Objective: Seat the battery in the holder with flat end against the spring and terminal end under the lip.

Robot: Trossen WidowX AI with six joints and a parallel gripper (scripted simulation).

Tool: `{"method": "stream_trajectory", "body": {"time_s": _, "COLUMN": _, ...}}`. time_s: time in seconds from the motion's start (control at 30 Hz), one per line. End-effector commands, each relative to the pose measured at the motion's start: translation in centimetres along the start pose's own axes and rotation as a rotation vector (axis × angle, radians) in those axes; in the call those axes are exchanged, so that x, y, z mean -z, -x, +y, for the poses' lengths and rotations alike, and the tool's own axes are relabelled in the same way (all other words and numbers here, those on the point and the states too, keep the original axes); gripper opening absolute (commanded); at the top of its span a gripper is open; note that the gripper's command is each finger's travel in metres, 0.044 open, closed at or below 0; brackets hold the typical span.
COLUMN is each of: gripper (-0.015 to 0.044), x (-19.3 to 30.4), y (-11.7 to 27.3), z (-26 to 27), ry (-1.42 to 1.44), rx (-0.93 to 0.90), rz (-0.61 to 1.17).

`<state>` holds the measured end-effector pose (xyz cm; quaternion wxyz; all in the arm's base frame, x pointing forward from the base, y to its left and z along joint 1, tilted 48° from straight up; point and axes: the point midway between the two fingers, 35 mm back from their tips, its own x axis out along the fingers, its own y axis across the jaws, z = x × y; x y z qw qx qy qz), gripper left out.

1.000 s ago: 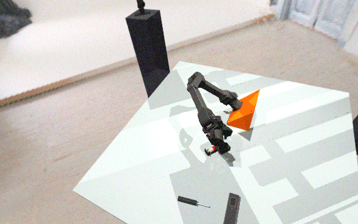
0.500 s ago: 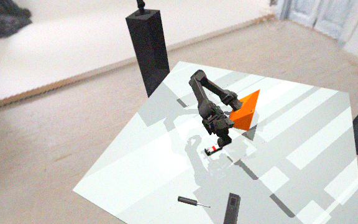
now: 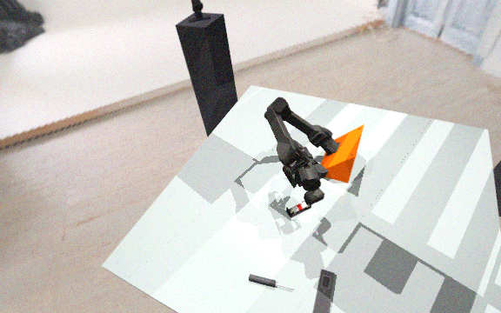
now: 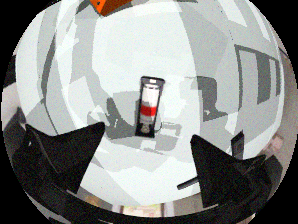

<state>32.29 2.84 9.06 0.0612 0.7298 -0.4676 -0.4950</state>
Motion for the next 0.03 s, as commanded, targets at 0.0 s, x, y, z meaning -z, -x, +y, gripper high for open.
{"method": "stream_trajectory", "body": {"time_s": 0.0, "gripper": 0.0440, "x": -0.09, "y": 0.02, "z": 0.00, "ry": -0.002, "rx": 0.000, "rz": -0.006}}
